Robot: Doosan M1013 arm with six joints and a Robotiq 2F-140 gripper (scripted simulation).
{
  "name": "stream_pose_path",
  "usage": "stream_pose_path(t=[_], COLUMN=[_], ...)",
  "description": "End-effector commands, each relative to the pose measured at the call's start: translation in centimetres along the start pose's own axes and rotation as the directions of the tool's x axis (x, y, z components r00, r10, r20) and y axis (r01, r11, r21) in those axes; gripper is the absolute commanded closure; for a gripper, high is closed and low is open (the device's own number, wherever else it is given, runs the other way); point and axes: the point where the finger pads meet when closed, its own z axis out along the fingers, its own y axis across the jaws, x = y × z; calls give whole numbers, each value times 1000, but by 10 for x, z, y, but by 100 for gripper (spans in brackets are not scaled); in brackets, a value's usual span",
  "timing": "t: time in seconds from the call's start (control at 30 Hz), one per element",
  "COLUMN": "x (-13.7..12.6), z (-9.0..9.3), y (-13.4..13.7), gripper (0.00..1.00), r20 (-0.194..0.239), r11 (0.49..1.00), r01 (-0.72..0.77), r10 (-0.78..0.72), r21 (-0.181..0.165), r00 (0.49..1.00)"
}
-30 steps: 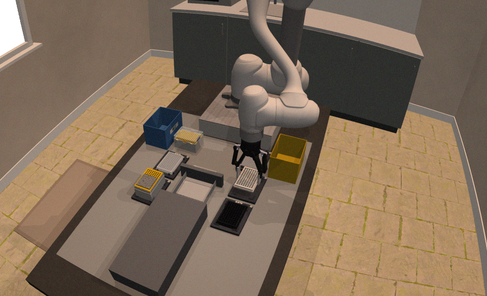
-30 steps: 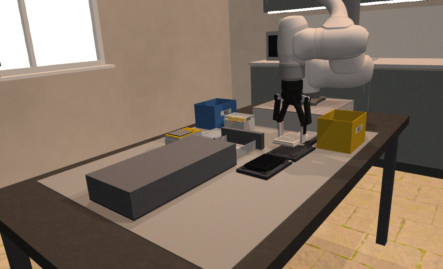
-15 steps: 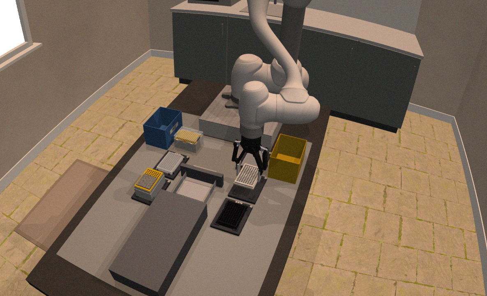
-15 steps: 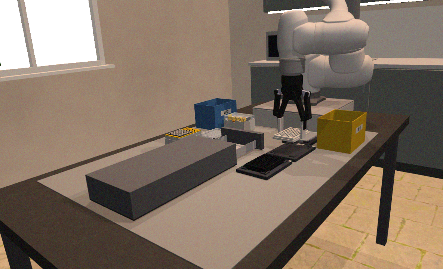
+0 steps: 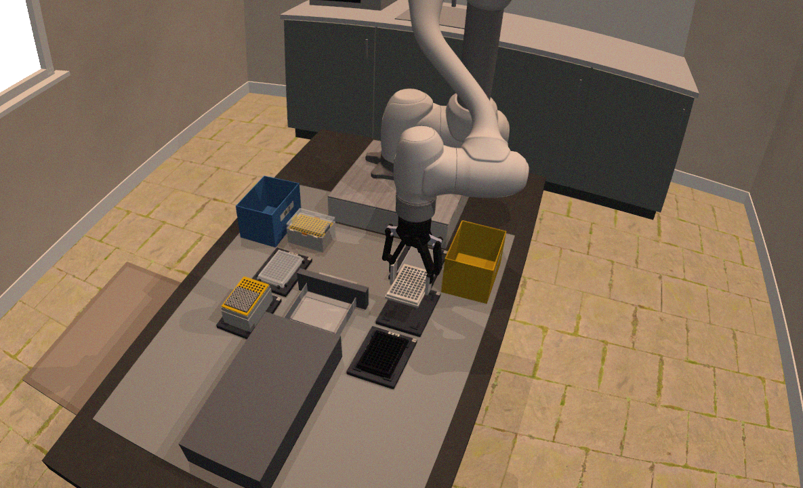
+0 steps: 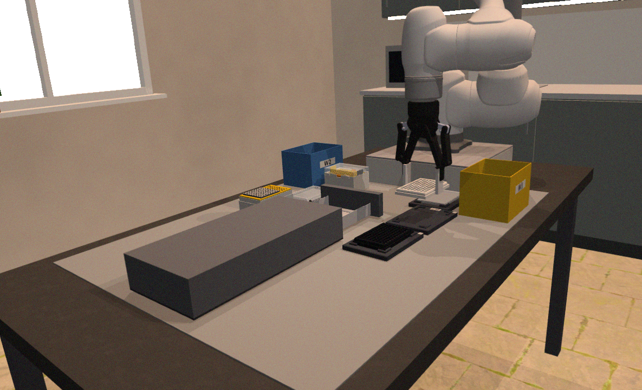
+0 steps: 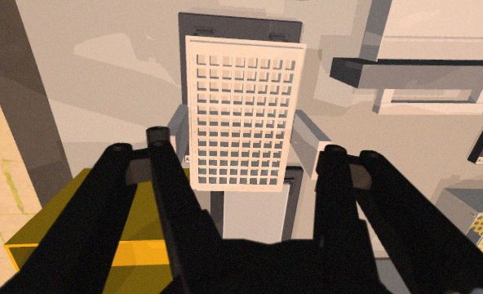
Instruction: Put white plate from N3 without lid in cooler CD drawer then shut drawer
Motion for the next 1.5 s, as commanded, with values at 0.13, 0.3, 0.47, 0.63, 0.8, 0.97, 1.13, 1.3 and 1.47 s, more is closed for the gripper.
stream_pose_path(t=[0.13, 0.3, 0.47, 0.63, 0.8, 0.97, 1.13, 1.3, 1.47], x=[0, 0, 0, 0, 0, 0, 0, 0, 0], z=[-9, -16, -21, -26, -33, -40, -44, -50, -56], y=[0, 0, 0, 0, 0, 0, 0, 0, 0], gripper=[100, 100, 100, 100, 100, 100, 100, 100, 100], r20=[0, 0, 0, 0, 0, 0, 0, 0, 0], r11=[1000, 1000, 1000, 1000, 1000, 1000, 1000, 1000, 1000], r01=[0, 0, 0, 0, 0, 0, 0, 0, 0], r10=[0, 0, 0, 0, 0, 0, 0, 0, 0], r21=[0, 0, 0, 0, 0, 0, 0, 0, 0], r00=[1000, 1000, 1000, 1000, 1000, 1000, 1000, 1000, 1000])
